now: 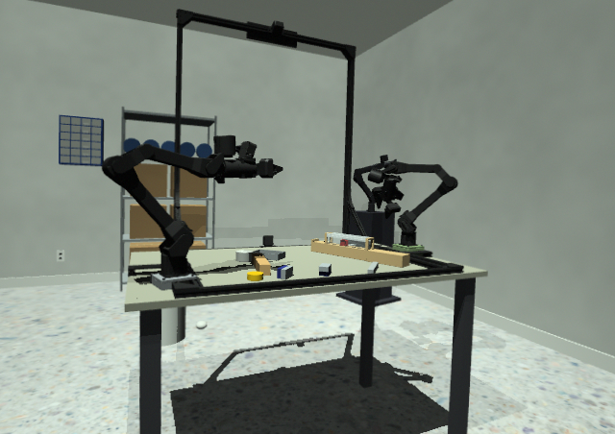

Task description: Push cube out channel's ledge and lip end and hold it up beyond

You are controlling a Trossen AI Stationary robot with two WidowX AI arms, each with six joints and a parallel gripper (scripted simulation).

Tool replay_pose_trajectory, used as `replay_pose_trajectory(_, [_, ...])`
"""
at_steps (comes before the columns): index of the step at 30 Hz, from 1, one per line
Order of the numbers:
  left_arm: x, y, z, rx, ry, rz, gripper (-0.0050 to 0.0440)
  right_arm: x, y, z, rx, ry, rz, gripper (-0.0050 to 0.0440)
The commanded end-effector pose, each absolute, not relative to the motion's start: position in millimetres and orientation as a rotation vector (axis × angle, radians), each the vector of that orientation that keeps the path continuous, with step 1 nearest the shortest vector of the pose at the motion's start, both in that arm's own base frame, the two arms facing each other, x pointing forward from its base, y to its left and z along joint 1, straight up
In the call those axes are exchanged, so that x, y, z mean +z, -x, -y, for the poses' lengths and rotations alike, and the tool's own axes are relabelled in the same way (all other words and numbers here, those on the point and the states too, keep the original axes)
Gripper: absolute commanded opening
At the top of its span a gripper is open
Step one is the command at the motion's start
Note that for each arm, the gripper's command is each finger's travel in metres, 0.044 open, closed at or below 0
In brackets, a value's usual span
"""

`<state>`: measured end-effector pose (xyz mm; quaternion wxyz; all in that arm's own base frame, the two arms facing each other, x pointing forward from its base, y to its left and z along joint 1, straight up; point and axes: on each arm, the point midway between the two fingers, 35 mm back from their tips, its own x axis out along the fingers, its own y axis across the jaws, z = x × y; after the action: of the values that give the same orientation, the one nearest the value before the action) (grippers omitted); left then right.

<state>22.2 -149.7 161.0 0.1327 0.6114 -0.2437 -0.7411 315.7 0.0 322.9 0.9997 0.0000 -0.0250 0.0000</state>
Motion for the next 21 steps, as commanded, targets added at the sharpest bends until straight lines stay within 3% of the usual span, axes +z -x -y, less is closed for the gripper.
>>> replay_pose_trajectory(1, [161.0,-22.2,149.7,-2.15,-1.774,0.707,0.04,322.9,-315.7,0.0,0.0,0.0,0.05,0.04])
replay_pose_trajectory(17, [161.0,-22.2,149.7,-2.15,-1.774,0.707,0.04,322.9,-315.7,0.0,0.0,0.0,0.05,0.04])
replay_pose_trajectory(21, [161.2,-22.7,149.9,-2.149,-1.775,0.705,0.0304,323.0,-315.6,0.3,0.0,0.0,0.05,0.04])
